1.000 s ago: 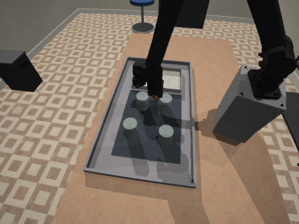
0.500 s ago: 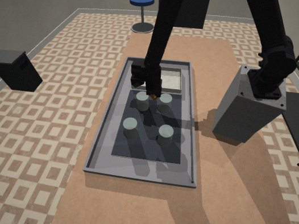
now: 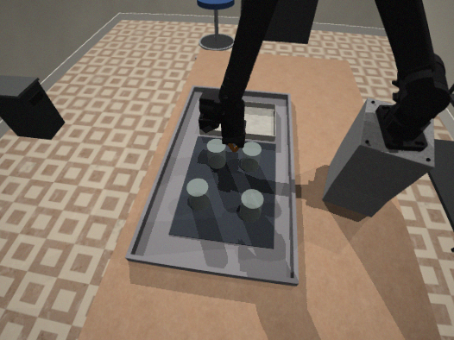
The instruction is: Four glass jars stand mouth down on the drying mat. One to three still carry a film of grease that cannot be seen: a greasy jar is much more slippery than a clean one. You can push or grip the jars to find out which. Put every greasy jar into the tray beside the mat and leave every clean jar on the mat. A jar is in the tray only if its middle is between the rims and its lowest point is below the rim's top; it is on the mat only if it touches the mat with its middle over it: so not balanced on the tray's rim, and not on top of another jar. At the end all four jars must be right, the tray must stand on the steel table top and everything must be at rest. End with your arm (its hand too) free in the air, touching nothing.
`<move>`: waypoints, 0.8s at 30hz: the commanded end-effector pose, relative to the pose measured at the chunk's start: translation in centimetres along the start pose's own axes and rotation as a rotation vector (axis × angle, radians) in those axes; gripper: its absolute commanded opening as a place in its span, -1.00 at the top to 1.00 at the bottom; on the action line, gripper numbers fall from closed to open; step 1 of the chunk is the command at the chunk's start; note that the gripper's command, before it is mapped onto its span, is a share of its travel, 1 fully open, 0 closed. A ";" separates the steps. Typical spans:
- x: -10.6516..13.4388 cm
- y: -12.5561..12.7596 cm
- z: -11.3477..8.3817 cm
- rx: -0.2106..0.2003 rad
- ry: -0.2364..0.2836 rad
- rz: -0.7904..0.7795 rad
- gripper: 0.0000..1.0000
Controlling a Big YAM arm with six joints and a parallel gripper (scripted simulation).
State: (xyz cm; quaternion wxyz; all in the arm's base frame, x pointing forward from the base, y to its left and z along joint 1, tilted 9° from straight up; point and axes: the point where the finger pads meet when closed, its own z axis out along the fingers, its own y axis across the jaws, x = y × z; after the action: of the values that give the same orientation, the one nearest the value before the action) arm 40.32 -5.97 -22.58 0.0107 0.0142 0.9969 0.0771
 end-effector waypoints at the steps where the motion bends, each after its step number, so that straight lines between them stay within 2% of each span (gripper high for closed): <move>1: -1.1 0.1 -0.6 0.002 -0.023 -0.006 1.00; 24: -0.8 0.1 -0.6 0.002 -0.023 -0.006 1.00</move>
State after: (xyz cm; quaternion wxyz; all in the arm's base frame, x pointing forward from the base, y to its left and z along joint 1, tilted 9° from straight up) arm 40.29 -5.96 -22.59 0.0104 0.0142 0.9969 0.0772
